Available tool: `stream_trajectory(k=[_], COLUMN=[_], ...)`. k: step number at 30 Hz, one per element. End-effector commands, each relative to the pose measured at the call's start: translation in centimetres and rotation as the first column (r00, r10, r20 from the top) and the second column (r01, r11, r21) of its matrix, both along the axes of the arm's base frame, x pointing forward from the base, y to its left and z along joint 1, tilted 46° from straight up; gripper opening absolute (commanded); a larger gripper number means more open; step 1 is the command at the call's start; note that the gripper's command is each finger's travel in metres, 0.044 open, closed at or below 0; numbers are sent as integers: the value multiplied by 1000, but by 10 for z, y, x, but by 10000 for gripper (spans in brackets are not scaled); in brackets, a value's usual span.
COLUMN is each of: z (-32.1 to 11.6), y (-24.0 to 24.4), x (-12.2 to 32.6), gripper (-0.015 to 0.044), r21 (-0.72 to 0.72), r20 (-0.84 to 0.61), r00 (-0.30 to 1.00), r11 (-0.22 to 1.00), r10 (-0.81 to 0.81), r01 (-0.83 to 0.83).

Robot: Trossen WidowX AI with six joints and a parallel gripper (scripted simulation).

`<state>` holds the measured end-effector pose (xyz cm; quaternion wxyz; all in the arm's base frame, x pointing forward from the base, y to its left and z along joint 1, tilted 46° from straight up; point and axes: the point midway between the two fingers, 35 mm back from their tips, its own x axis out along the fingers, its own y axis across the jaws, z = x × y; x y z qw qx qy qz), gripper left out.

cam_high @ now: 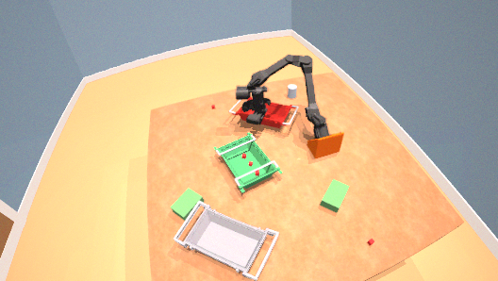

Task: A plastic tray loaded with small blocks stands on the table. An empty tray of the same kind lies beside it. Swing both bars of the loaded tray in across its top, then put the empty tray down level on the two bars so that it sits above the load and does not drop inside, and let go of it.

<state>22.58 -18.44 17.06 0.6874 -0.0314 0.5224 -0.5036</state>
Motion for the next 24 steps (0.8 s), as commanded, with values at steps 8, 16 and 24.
stream_trajectory(k=[8,16,24], z=[37,45,64], y=[40,50,74], x=[4,4,2], gripper=[0,0,0], r21=[8,7,8], r20=[13,13,11], r00=[1000,1000,1000], r11=[1000,1000,1000], r10=[8,9,9], r01=[-8,-9,-9])
